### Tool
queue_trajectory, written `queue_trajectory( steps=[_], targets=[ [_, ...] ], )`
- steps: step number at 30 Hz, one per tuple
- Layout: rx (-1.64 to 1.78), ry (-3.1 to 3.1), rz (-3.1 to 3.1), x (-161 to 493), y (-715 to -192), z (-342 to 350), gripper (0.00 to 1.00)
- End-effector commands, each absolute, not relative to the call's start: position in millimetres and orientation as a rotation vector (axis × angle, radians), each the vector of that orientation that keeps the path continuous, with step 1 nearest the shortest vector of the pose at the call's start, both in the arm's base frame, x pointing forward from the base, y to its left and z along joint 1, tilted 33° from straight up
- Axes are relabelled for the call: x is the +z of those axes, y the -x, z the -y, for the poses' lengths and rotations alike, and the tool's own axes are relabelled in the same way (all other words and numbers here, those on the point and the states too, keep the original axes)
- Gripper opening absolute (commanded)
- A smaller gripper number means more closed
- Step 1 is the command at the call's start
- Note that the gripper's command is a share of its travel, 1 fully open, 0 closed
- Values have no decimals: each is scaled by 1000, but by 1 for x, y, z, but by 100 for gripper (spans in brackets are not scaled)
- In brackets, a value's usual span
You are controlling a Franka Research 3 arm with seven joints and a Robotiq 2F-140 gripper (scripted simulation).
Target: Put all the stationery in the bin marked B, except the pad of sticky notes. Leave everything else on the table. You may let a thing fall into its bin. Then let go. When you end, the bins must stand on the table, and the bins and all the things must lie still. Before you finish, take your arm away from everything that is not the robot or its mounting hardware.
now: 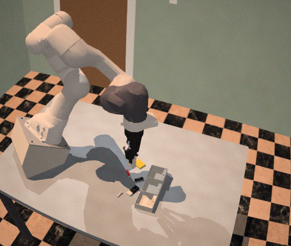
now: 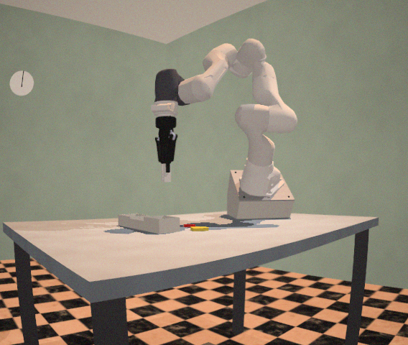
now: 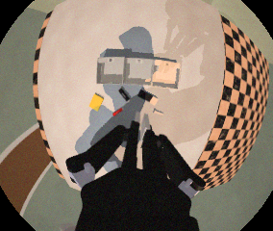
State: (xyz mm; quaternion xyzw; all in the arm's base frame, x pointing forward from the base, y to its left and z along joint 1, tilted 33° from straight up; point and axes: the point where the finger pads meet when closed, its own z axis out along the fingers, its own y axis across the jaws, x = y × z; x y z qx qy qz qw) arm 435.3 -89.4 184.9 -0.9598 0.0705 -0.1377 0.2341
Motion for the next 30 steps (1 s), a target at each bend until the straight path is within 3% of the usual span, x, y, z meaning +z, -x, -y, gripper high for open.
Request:
queue_trajectory(
  steps=[1, 16, 30],
  targets=[
    [-382, 2605, -308, 173, -468, 96, 5],
    [-382, 2605, -308, 115, -554, 126, 5],
    [-382, 2605, -308, 111, -557, 125, 5]
  ],
)
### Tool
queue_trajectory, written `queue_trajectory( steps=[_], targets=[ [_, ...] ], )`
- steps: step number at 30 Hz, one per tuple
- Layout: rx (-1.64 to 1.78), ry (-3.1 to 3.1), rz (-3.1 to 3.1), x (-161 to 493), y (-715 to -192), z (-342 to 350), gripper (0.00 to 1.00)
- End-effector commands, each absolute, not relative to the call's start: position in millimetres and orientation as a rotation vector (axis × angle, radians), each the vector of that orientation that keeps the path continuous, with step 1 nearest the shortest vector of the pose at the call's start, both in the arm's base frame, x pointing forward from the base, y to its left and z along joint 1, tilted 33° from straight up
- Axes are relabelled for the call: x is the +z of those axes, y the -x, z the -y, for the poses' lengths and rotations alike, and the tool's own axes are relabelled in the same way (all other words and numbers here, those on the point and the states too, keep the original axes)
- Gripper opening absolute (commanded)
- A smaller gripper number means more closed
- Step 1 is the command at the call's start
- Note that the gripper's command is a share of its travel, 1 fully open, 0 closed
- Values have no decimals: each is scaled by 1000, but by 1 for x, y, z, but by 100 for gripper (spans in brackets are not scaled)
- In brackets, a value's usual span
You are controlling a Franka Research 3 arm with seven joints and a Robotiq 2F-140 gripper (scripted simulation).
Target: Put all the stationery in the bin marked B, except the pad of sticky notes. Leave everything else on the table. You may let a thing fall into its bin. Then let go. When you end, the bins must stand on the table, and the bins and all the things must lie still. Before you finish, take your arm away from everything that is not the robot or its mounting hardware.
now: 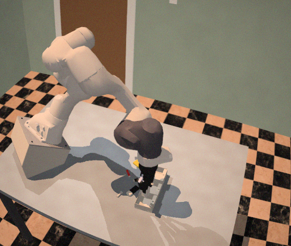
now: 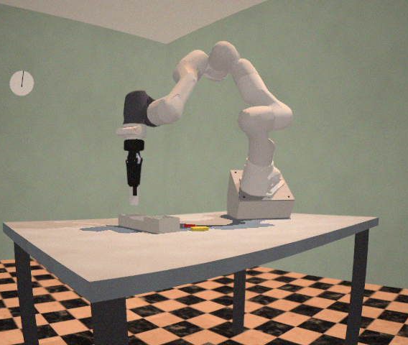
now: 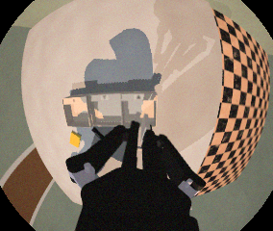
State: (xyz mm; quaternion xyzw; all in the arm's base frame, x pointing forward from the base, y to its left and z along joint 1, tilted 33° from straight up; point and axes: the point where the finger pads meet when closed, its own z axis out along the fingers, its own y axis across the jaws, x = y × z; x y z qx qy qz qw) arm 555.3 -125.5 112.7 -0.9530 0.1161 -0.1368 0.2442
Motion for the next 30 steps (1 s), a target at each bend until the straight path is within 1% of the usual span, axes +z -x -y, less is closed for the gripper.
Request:
queue_trajectory(
  steps=[1, 23, 30],
  targets=[
    [-382, 2605, -308, 109, -558, 124, 5],
    [-382, 2605, -308, 64, -575, 101, 5],
    [-382, 2605, -308, 63, -576, 101, 5]
  ],
)
